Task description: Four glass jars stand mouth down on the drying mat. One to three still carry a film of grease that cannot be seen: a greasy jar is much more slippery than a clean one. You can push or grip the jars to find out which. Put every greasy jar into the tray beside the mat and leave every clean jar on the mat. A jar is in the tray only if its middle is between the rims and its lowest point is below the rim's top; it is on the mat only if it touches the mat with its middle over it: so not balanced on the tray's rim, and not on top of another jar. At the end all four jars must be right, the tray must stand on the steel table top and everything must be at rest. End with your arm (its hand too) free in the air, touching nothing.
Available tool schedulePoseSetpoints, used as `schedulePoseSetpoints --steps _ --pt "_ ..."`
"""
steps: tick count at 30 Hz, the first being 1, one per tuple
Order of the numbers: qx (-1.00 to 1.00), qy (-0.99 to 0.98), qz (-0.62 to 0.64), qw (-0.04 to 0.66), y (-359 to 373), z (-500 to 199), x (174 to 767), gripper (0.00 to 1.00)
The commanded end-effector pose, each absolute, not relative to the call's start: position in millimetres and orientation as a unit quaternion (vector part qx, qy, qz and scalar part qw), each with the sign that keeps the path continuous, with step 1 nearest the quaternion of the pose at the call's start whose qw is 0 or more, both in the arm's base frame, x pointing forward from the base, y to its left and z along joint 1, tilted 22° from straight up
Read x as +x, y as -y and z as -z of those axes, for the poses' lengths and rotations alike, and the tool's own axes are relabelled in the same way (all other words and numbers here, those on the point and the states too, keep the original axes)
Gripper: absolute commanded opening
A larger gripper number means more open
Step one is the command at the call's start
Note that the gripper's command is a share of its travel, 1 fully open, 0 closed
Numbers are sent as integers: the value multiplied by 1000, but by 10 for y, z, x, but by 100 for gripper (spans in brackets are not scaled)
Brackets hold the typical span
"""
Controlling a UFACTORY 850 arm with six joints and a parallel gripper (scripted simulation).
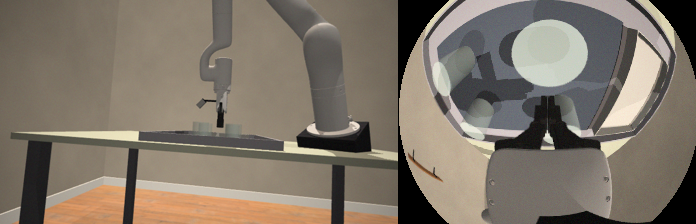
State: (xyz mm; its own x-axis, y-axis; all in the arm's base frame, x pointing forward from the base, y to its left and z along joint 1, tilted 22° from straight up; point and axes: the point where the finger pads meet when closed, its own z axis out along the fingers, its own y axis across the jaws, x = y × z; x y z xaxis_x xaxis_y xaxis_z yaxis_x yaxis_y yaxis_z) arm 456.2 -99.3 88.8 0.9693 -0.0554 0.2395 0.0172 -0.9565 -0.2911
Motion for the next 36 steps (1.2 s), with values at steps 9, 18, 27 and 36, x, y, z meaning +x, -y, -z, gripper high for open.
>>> schedulePoseSetpoints --steps 9,18,27,36 --pt "-981 -10 124 147 997 -893 4568 0" --pt "-981 -10 124 147 1150 -1389 4436 0" --pt "-981 -10 124 147 910 -1697 4386 0" --pt "-981 -10 124 147 374 -1866 4398 0"
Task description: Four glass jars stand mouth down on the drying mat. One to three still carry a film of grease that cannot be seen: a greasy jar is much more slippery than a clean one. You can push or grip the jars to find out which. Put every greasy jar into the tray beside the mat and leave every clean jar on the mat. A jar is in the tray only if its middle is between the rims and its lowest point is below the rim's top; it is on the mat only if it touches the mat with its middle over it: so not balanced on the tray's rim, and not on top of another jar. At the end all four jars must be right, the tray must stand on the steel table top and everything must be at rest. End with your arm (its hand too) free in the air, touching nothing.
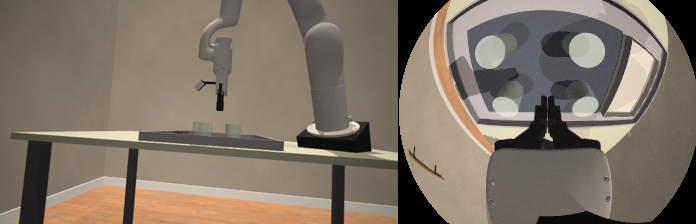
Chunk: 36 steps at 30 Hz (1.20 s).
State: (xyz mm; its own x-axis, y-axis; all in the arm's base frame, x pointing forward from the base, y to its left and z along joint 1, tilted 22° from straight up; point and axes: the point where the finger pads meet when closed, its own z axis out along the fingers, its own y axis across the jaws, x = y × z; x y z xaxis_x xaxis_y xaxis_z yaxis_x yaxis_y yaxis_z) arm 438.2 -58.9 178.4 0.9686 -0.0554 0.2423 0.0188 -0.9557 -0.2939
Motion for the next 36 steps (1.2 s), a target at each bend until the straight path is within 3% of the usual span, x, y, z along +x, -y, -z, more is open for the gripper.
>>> schedulePoseSetpoints --steps 1,12,36 --pt "-981 -10 124 147 297 -1890 4400 0" --pt "-981 -10 124 147 -392 -2106 4414 0" --pt "-981 -10 124 147 -610 -1399 4603 0"
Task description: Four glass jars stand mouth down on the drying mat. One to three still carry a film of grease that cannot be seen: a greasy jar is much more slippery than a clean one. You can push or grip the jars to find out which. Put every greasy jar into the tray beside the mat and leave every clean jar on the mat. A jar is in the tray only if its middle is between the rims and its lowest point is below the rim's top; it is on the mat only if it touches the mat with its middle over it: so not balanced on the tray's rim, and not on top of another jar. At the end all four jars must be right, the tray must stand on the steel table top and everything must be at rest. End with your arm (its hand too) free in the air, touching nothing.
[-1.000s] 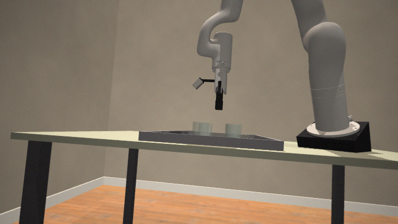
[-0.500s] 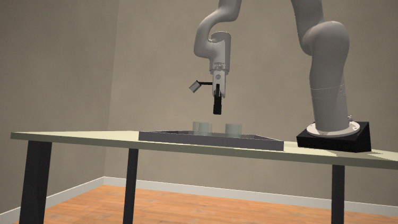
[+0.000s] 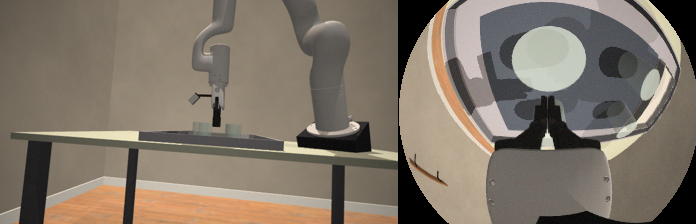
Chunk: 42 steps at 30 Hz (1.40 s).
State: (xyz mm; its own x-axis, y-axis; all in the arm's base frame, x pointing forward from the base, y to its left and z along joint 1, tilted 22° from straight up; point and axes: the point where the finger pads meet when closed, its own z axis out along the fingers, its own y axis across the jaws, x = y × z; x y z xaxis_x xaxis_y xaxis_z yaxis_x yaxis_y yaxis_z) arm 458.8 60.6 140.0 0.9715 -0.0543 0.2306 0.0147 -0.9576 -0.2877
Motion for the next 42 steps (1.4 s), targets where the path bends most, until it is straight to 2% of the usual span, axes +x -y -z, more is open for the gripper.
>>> schedulePoseSetpoints --steps 1,42 --pt "-981 -10 124 147 -610 -1399 4603 0" --pt "-981 -10 124 147 -607 -1409 4645 0"
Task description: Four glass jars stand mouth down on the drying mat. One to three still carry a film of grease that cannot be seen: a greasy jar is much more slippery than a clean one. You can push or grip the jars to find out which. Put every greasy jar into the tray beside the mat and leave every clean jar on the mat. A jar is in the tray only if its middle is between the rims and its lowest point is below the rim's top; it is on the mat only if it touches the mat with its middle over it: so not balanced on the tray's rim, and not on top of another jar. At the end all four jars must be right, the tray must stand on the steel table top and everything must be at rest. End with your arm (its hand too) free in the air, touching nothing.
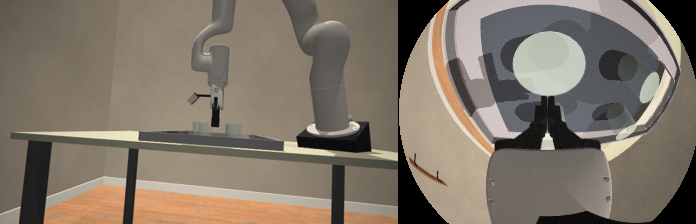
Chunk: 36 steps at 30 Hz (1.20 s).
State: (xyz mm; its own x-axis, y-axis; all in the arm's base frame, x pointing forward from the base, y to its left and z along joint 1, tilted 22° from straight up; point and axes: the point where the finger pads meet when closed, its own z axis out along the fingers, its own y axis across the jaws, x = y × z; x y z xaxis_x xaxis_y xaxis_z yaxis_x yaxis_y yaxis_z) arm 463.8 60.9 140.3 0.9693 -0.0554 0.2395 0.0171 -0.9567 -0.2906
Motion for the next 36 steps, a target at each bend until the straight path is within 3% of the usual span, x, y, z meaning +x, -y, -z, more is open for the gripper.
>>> schedulePoseSetpoints --steps 1,36 --pt "-981 -10 124 147 -607 -1409 4647 0" --pt "-981 -10 124 147 -605 -1419 4687 0"
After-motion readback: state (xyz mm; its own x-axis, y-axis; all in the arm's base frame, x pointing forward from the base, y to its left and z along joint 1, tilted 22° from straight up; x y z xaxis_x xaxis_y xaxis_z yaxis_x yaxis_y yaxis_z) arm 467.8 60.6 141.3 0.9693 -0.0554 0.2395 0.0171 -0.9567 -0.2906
